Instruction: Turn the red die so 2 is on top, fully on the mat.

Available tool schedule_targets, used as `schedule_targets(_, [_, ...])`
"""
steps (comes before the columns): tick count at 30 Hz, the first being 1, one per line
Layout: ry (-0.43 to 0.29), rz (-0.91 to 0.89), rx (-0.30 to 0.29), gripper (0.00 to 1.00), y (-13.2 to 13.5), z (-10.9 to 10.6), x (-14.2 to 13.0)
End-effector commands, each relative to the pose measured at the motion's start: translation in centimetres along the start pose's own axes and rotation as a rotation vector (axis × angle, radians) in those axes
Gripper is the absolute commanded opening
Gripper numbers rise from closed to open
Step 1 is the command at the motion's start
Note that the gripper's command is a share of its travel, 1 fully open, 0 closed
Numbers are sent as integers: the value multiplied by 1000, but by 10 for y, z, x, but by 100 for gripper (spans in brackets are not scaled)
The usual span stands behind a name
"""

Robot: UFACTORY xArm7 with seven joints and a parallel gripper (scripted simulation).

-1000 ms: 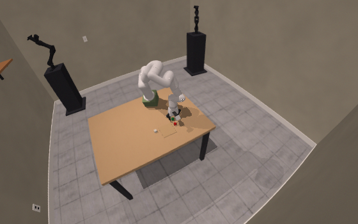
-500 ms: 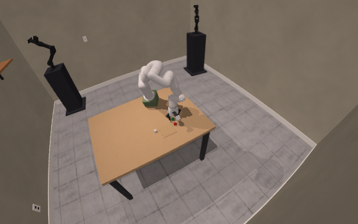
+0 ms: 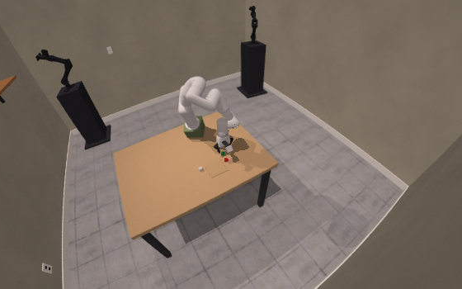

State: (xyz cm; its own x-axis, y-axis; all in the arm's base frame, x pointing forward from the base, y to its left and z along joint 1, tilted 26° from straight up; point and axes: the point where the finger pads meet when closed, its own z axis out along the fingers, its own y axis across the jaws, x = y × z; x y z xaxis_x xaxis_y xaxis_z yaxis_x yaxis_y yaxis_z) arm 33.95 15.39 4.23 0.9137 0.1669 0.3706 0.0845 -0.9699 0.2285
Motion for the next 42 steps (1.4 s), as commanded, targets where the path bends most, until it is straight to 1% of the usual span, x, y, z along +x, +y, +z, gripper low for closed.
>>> schedule_targets(1, [0,0,2,100,-1,-27,1])
schedule_targets(4, [0,0,2,100,-1,-49,1])
schedule_targets(7, [0,0,2,100,-1,-64,1])
schedule_targets(9, [0,0,2,100,-1,-64,1])
schedule_targets(12, [0,0,2,100,-1,-71,1])
schedule_targets(23, [0,6,2,100,-1,-71,1])
schedule_targets(24, [0,38,2,100,0,-71,4])
schedule_targets(29, [0,38,2,100,0,-71,4])
schedule_targets(30, [-1,103,1,100,2,-70,10])
schedule_targets(36, [-1,103,1,100,2,-70,10])
schedule_targets(37, [-1,194,1,100,4,-69,18])
schedule_targets(42, [-1,194,1,100,4,-69,18])
